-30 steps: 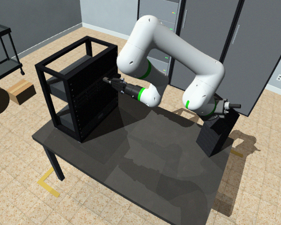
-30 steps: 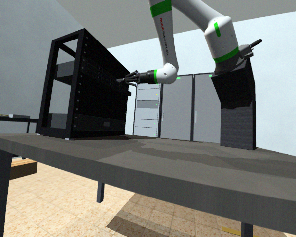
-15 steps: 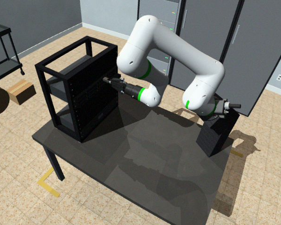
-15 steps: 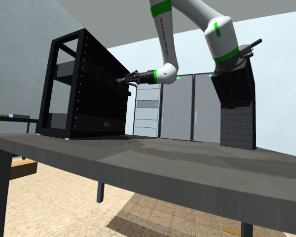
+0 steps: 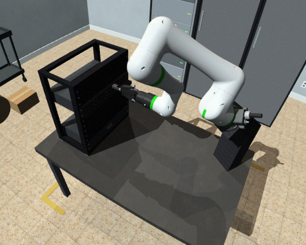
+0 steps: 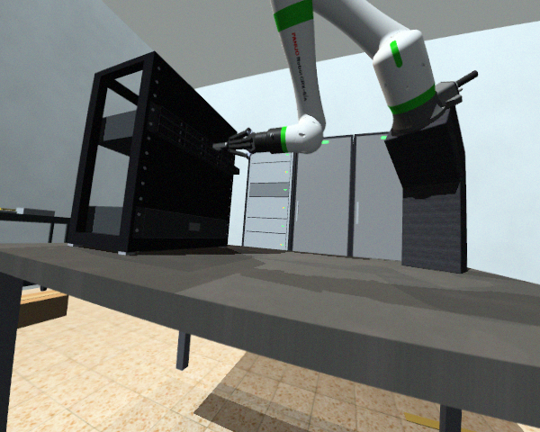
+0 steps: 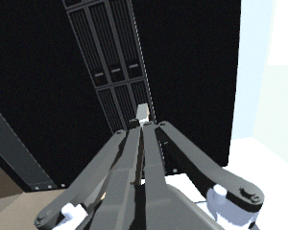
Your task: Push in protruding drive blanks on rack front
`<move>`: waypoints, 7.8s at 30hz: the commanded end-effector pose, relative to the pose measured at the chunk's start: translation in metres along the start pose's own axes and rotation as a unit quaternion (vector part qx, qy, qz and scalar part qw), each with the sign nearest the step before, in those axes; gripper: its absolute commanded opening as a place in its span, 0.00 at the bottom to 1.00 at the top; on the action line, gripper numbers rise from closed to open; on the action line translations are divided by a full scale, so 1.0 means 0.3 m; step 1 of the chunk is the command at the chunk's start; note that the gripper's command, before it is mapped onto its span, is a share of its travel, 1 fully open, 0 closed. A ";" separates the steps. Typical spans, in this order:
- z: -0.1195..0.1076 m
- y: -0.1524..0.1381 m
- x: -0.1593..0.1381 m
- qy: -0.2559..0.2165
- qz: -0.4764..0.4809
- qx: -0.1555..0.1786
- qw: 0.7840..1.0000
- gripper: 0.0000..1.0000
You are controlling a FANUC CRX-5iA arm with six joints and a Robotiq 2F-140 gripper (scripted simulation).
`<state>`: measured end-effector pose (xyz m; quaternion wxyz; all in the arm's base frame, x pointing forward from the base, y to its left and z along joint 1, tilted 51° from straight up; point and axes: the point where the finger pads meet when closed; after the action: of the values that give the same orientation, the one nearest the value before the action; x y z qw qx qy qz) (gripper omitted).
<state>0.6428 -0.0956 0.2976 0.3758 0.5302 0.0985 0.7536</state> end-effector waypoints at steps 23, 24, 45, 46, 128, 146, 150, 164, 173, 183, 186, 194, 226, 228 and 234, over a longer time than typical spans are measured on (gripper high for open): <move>0.001 0.003 0.000 0.000 0.000 -0.001 1.000 0.10; 0.001 0.003 0.000 0.000 0.000 -0.001 1.000 0.10; 0.001 0.003 0.000 0.000 0.000 -0.001 1.000 0.10; 0.001 0.003 0.000 0.000 0.000 -0.001 1.000 0.10; 0.002 0.003 0.000 0.000 0.000 -0.001 1.000 0.10; 0.002 0.003 0.000 0.000 0.000 -0.001 1.000 0.10; 0.002 0.003 0.000 0.000 0.000 -0.001 1.000 0.10; 0.002 0.003 0.000 0.000 0.000 -0.001 1.000 0.10; 0.001 0.003 0.000 0.000 0.000 -0.001 1.000 0.10; -0.112 0.002 0.000 0.000 0.000 -0.001 1.000 0.10; -0.174 0.002 0.000 0.000 0.000 -0.001 1.000 0.10; -0.258 0.002 0.000 0.000 0.000 -0.001 1.000 0.10; -0.272 -0.016 -0.049 0.000 0.000 -0.001 1.000 0.10; -0.272 -0.026 -0.075 0.000 0.000 -0.001 1.000 0.10; -0.272 -0.063 -0.176 0.000 0.000 -0.001 1.000 0.10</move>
<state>0.5809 -0.0880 0.2340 0.3756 0.5313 0.0981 0.7530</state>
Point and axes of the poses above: the point where the finger pads meet when closed, its own z axis out along the fingers, its own y axis across the jaws, x = y × z, and after that the axes turned 7 degrees about z, right-handed
